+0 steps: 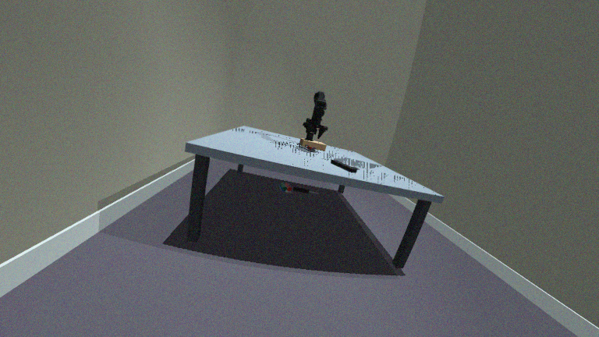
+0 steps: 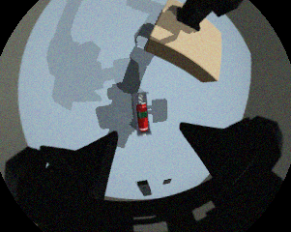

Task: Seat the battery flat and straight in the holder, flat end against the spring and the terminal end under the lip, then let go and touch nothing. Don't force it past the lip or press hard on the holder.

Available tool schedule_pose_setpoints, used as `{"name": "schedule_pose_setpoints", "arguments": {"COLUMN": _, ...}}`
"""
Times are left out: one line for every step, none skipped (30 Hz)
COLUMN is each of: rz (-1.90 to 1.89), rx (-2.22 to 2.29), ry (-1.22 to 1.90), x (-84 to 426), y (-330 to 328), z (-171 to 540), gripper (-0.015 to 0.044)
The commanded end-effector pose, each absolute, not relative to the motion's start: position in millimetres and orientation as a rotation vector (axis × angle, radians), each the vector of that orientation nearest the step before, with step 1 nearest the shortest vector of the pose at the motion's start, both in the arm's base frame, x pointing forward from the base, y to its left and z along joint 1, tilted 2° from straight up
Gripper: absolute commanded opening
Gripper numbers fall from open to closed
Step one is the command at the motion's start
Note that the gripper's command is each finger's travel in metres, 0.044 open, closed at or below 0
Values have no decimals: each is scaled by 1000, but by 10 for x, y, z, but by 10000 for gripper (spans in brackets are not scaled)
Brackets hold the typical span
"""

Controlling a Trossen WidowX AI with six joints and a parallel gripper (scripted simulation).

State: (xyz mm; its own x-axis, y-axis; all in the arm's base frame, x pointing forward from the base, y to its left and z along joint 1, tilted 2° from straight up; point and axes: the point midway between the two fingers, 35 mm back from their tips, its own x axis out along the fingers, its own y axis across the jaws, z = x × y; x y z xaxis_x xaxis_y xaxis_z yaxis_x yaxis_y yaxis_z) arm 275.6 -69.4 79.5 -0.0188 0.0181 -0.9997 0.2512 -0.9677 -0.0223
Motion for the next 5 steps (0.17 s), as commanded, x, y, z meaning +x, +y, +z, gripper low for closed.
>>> {"name": "schedule_pose_setpoints", "arguments": {"rz": -2111, "rx": 2082, "ry": 284, "x": 2764, "y": -695, "z": 809, "gripper": 440}}
{"name": "schedule_pose_setpoints", "arguments": {"rz": -2111, "rx": 2082, "ry": 284, "x": 2764, "y": -695, "z": 809, "gripper": 440}}
{"name": "schedule_pose_setpoints", "arguments": {"rz": -2111, "rx": 2082, "ry": 284, "x": 2764, "y": -695, "z": 809, "gripper": 440}}
{"name": "schedule_pose_setpoints", "arguments": {"rz": -2111, "rx": 2082, "ry": 284, "x": 2764, "y": -695, "z": 809, "gripper": 440}}
{"name": "schedule_pose_setpoints", "arguments": {"rz": -2111, "rx": 2082, "ry": 284, "x": 2764, "y": -695, "z": 809, "gripper": 440}}
